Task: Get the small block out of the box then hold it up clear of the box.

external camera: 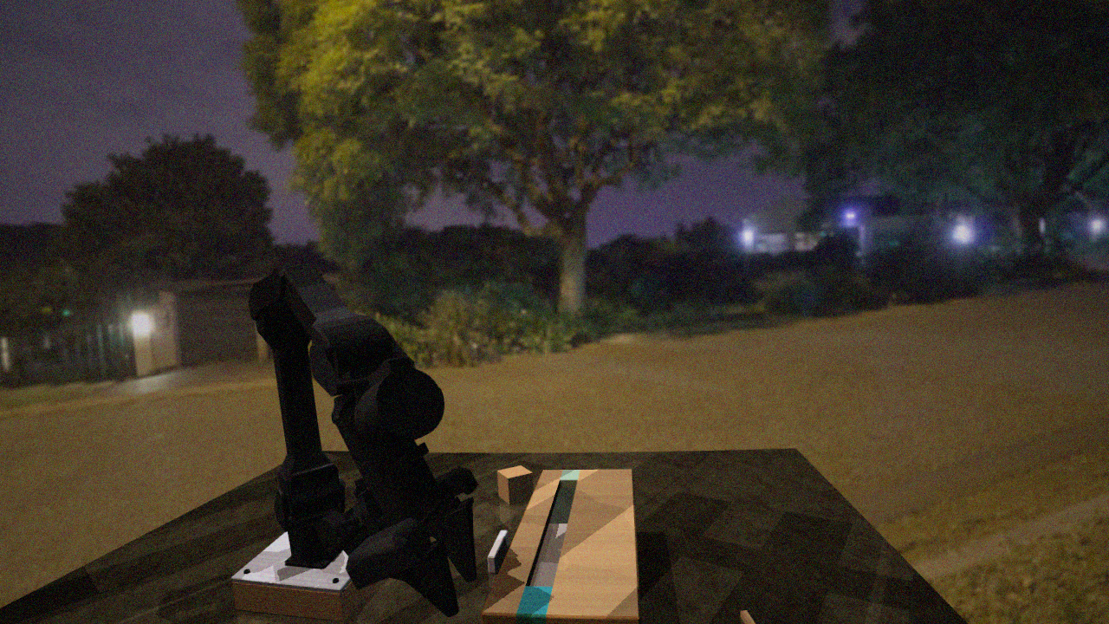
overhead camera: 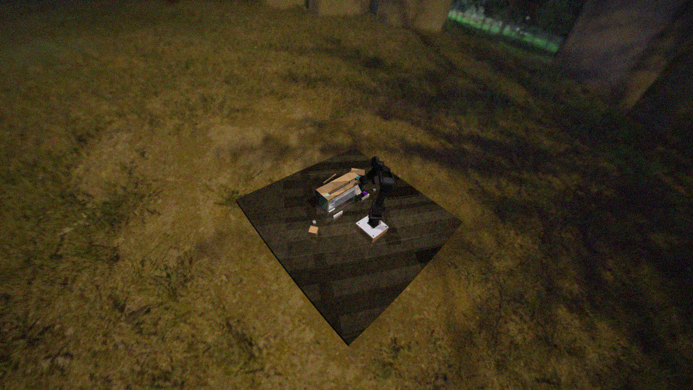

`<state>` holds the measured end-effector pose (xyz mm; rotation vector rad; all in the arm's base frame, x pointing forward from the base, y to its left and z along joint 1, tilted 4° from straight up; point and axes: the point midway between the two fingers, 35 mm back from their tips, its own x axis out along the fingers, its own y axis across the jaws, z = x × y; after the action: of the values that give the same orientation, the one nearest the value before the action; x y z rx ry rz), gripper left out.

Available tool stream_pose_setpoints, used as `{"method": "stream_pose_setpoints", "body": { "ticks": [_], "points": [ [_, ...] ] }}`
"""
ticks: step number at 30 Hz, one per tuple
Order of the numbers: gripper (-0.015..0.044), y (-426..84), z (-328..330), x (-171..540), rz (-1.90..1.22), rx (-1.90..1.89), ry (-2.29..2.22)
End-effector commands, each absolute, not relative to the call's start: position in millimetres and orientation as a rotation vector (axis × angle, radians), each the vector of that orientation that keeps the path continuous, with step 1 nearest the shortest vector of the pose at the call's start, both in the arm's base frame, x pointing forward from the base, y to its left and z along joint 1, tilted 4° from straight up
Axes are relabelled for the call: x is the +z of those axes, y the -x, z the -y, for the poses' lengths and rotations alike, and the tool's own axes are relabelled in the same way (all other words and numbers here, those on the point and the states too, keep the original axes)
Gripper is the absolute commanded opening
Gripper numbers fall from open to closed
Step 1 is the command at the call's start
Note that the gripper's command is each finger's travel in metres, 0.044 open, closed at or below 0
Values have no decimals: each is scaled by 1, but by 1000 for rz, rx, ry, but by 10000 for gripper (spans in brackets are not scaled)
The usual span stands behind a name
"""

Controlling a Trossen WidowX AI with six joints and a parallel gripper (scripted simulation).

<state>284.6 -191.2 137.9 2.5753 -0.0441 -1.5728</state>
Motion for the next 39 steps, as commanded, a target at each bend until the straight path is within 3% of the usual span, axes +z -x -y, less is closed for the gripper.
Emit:
{"method": "stream_pose_setpoints", "body": {
  "ticks": [1, 39],
  "points": [
    [285, -281, 189, 84, 32, -1611, -2581],
    [285, -282, 197, 26, 33, -1612, -2581]
  ]
}}
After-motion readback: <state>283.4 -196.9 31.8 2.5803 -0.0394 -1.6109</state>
